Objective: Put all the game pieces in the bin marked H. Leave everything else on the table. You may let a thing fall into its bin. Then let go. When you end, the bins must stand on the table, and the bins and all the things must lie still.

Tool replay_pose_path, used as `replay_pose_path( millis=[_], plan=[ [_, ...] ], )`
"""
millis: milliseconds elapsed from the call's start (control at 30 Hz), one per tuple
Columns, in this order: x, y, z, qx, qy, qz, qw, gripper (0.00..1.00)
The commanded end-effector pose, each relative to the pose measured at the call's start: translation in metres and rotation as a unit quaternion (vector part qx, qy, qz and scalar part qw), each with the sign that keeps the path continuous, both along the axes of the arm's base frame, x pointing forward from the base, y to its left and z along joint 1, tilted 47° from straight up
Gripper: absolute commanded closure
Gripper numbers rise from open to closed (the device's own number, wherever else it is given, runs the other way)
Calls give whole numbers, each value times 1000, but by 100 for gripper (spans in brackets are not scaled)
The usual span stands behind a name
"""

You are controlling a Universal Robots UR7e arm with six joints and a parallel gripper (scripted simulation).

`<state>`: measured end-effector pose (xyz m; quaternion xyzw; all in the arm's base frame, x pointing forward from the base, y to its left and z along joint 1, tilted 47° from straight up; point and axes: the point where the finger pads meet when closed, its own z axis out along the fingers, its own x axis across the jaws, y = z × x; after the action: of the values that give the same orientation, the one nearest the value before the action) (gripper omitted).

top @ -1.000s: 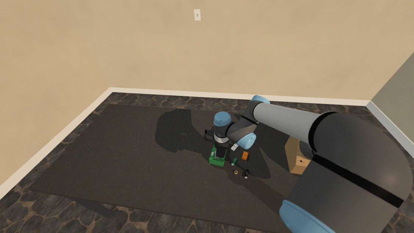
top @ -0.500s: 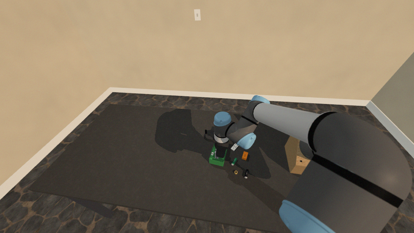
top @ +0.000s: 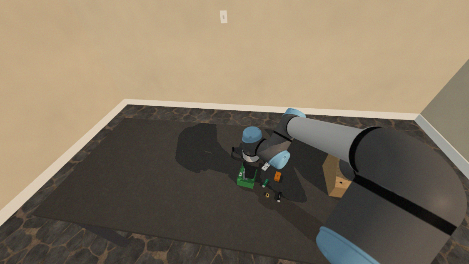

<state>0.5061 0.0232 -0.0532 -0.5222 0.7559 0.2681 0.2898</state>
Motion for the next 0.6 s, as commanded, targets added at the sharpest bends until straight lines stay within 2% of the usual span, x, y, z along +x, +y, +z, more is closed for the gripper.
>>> replay_pose_path(
  millis=[0,567],
  plan=[
    [0,-1,0,0,0,0,1000,69],
    [-1,-6,6,0,0,0,1000,69]
  ],
)
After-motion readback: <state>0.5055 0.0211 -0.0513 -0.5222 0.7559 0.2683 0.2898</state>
